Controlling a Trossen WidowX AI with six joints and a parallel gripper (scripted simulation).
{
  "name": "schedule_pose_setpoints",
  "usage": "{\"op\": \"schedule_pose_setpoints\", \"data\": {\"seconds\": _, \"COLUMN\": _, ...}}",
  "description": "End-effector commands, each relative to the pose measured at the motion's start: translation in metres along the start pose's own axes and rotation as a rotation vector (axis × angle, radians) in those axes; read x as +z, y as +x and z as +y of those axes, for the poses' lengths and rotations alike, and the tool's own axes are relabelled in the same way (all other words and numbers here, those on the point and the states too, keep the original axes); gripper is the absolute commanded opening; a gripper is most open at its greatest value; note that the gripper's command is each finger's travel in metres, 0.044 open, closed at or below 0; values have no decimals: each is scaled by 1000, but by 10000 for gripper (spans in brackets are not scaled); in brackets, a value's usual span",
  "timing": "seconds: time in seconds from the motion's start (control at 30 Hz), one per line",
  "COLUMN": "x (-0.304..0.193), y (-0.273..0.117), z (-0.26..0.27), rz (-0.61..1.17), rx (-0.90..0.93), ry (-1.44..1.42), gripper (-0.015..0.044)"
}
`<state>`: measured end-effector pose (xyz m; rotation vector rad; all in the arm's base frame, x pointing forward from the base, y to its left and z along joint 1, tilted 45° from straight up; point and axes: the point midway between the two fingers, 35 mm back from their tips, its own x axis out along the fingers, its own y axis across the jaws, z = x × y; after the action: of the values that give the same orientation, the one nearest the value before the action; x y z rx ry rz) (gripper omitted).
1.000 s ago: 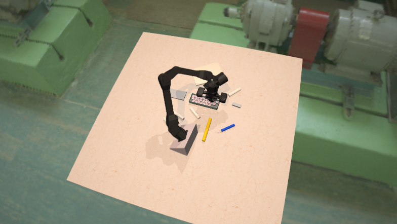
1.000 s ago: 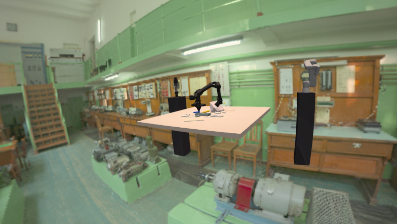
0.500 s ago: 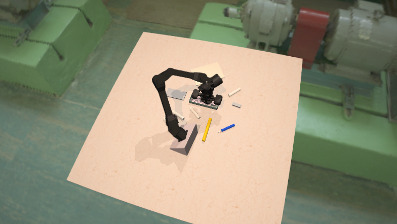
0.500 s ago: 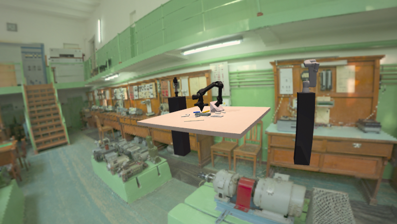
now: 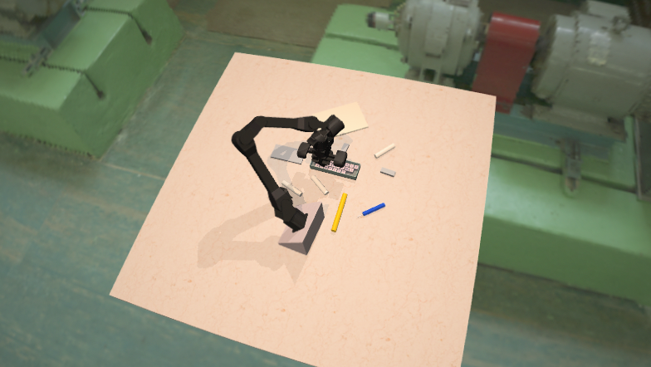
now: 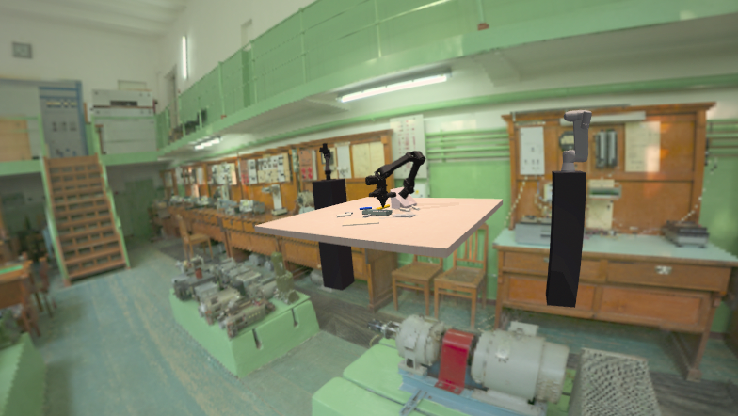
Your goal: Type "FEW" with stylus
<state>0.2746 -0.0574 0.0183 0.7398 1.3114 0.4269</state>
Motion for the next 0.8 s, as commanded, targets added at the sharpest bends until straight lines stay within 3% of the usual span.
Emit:
{"op": "schedule_pose_setpoints", "data": {"seconds": 0.0, "x": -2, "y": 1, "z": 1, "rz": 2, "rx": 5, "ry": 11, "gripper": 0}}
{"op": "schedule_pose_setpoints", "data": {"seconds": 0.1, "x": -1, "y": -9, "z": 0, "rz": 2, "rx": 3, "ry": 11, "gripper": 0}}
{"op": "schedule_pose_setpoints", "data": {"seconds": 0.23, "x": -1, "y": -57, "z": 0, "rz": 3, "rx": 2, "ry": 11, "gripper": 0}}
{"op": "schedule_pose_setpoints", "data": {"seconds": 0.53, "x": 0, "y": -55, "z": -1, "rz": -8, "rx": 2, "ry": 17, "gripper": 0}}
{"op": "schedule_pose_setpoints", "data": {"seconds": 0.63, "x": 0, "y": -55, "z": -4, "rz": -13, "rx": -1, "ry": 21, "gripper": 79}}
{"op": "schedule_pose_setpoints", "data": {"seconds": 0.73, "x": -2, "y": -52, "z": -47, "rz": -76, "rx": -39, "ry": 122, "gripper": 150}}
{"op": "schedule_pose_setpoints", "data": {"seconds": 0.77, "x": -5, "y": -51, "z": -65, "rz": -104, "rx": -55, "ry": 167, "gripper": 150}}
